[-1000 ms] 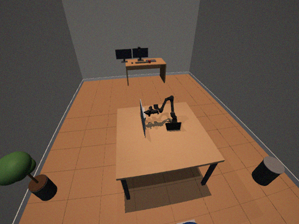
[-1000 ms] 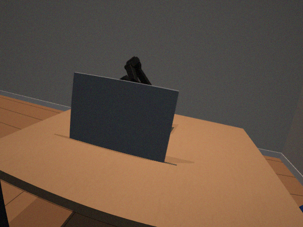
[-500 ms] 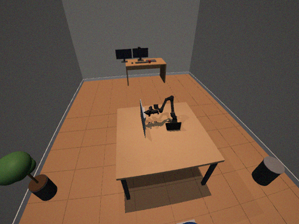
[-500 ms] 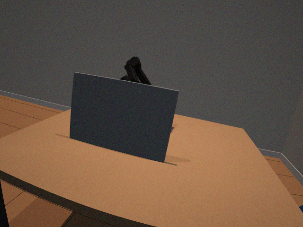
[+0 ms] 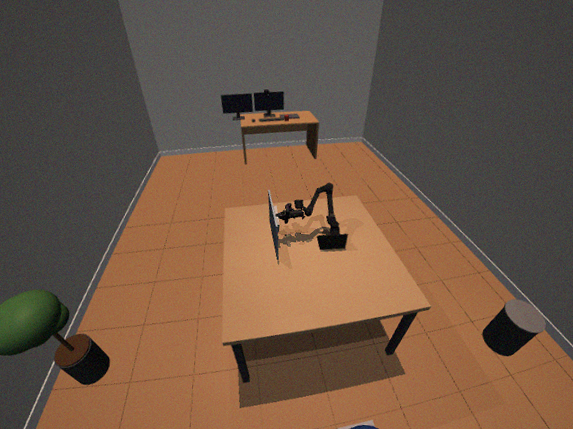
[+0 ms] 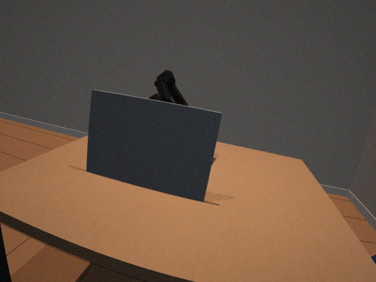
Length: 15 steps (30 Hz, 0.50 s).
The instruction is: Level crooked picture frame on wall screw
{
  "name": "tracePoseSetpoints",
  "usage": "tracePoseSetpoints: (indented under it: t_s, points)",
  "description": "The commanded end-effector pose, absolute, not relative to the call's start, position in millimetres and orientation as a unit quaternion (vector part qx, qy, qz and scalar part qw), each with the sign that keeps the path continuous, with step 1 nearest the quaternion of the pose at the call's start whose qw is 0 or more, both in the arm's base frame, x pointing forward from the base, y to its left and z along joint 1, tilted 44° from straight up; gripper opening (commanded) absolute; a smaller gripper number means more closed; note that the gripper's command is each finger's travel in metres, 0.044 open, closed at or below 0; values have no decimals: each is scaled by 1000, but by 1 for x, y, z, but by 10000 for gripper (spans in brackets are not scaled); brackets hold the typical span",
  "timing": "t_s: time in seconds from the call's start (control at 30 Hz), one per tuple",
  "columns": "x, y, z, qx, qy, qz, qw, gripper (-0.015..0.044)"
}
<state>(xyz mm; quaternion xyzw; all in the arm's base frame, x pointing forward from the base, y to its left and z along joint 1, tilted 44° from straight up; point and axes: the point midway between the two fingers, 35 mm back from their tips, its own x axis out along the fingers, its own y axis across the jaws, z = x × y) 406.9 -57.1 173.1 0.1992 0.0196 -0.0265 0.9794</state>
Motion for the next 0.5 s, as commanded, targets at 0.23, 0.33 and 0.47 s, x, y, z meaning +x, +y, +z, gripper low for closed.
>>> tracePoseSetpoints:
  t_s: [0.23,0.33,0.47]
  points:
    - [407,-57,173,231,18,-28,972,0]
    - [407,-57,173,231,18,-28,972,0]
    - [407,-58,173,256,18,-28,966,0]
